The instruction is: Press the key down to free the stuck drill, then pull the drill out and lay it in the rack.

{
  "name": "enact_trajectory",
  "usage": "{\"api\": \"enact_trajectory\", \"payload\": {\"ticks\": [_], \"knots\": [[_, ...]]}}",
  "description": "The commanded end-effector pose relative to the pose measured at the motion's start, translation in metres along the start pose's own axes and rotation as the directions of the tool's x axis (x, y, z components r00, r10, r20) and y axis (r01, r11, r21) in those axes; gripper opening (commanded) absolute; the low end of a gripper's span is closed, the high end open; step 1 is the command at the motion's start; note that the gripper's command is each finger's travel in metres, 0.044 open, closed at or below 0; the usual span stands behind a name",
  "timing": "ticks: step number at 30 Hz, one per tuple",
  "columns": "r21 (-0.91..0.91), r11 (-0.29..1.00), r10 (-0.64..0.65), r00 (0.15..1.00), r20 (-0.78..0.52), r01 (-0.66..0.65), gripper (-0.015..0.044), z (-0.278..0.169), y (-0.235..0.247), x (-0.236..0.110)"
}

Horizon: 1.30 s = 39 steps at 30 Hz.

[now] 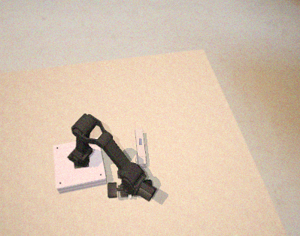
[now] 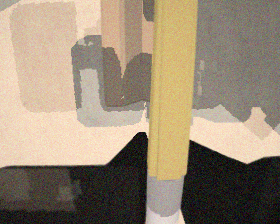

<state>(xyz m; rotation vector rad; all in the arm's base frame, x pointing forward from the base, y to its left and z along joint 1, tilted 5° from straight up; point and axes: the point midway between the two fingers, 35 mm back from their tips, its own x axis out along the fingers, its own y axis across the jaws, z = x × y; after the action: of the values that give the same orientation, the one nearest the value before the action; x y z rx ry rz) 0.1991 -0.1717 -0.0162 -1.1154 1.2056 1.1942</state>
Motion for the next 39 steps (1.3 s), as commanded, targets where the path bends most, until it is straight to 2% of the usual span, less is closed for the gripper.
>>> {"api": "enact_trajectory", "payload": {"ticks": [1, 39], "knots": [[-0.005, 1.0, 0.012, 1.0, 0.005, -0.012, 0.0, 0.001, 0.003, 0.008], [-0.005, 1.0, 0.012, 1.0, 0.005, -0.012, 0.0, 0.002, 0.006, 0.044]]}}
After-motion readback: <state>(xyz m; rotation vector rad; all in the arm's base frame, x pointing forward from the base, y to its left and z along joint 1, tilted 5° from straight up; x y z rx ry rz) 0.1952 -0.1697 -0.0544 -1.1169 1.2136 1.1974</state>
